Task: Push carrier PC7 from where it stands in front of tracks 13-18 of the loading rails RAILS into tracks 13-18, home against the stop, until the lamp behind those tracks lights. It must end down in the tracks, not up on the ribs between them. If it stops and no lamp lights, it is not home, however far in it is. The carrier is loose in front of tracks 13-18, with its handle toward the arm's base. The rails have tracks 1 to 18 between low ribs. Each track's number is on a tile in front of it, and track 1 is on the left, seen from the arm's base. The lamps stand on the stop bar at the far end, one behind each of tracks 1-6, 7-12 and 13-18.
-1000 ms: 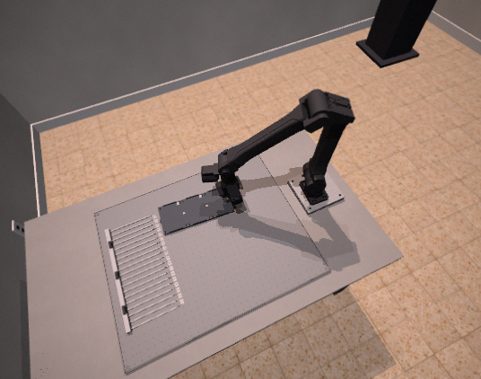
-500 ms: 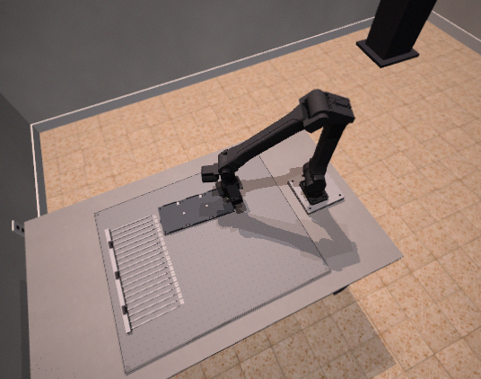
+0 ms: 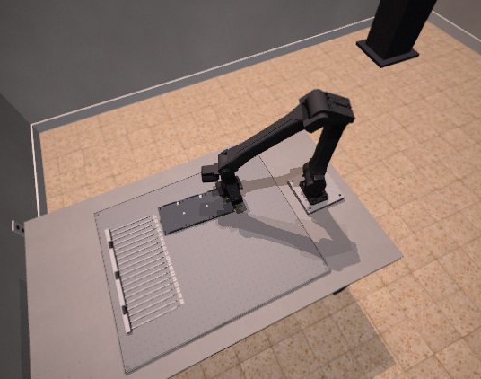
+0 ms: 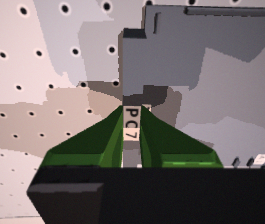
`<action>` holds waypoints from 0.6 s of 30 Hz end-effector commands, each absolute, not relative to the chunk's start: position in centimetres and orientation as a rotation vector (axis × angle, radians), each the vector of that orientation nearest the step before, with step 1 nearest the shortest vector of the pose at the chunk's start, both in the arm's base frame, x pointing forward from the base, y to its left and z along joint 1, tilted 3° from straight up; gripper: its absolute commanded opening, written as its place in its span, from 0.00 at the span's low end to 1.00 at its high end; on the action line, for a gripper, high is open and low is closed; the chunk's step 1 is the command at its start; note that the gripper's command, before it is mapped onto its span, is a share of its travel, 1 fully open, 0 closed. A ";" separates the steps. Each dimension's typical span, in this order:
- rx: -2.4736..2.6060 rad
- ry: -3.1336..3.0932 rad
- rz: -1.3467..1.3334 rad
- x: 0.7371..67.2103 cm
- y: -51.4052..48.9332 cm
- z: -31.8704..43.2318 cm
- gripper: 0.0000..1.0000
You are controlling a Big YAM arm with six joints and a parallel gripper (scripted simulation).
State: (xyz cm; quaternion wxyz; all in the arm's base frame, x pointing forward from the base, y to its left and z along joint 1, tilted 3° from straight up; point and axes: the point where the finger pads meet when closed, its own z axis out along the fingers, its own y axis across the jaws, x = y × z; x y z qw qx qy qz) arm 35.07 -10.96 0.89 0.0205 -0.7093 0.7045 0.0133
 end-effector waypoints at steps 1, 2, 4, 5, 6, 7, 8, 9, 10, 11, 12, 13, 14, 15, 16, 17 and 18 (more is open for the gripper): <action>-2.266 2.096 0.012 36.2 -10.9 1.0 0.00; -2.266 2.096 0.012 36.2 -10.9 1.0 0.00; -2.266 2.096 0.012 36.2 -10.9 1.0 0.00; -2.266 2.096 0.012 36.2 -10.9 1.0 0.00; -2.266 2.096 0.012 36.2 -10.9 1.0 0.00; -2.266 2.096 0.012 36.2 -10.9 1.0 0.00; -2.266 2.096 0.012 36.2 -10.9 1.0 0.00; -2.266 2.096 0.012 36.2 -10.9 1.0 0.00; -2.258 2.103 0.007 36.3 -11.3 1.1 0.00; -2.250 2.109 0.003 36.4 -11.6 1.2 0.00; -2.250 2.109 0.003 36.4 -11.6 1.2 0.00; -2.250 2.109 0.003 36.4 -11.6 1.2 0.00; -2.259 2.099 -0.001 36.6 -11.4 1.2 0.00; -2.253 2.104 -0.004 36.6 -11.7 1.3 0.00; -2.246 2.110 -0.008 36.7 -12.1 1.4 0.00; -2.242 2.112 -0.012 36.8 -12.3 1.5 0.00; -2.241 2.112 -0.016 36.9 -12.4 1.6 0.00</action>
